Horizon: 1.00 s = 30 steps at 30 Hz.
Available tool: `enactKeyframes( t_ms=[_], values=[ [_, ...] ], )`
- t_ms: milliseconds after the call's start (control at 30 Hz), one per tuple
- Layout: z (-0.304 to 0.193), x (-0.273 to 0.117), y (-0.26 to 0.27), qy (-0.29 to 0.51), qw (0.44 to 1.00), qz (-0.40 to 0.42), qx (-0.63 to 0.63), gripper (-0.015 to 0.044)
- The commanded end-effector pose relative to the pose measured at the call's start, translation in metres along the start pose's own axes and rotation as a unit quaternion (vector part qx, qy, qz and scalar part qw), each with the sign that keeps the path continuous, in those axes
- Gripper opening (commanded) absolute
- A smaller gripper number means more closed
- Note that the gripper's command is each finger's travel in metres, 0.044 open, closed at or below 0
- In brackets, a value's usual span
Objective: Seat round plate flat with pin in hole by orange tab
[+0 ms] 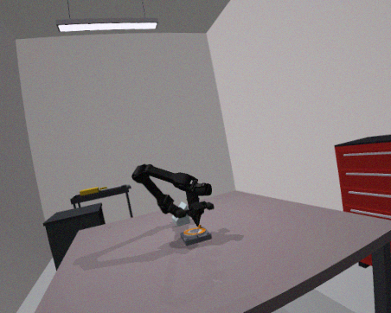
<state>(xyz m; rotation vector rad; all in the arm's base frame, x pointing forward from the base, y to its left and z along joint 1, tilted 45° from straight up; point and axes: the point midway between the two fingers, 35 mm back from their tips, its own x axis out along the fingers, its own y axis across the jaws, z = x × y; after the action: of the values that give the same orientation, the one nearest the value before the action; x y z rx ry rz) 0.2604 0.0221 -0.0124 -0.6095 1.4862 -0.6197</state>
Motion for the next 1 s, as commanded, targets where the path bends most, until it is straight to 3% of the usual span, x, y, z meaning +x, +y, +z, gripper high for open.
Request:
enactKeyframes(
  t_ms=[0,967],
  values=[
    [0.004,0.000,0.004,0.000,1.000,0.003,0.003,0.0000],
    [0.036,-0.002,0.017,-0.001,1.000,0.003,0.004,0.0000]
  ],
)
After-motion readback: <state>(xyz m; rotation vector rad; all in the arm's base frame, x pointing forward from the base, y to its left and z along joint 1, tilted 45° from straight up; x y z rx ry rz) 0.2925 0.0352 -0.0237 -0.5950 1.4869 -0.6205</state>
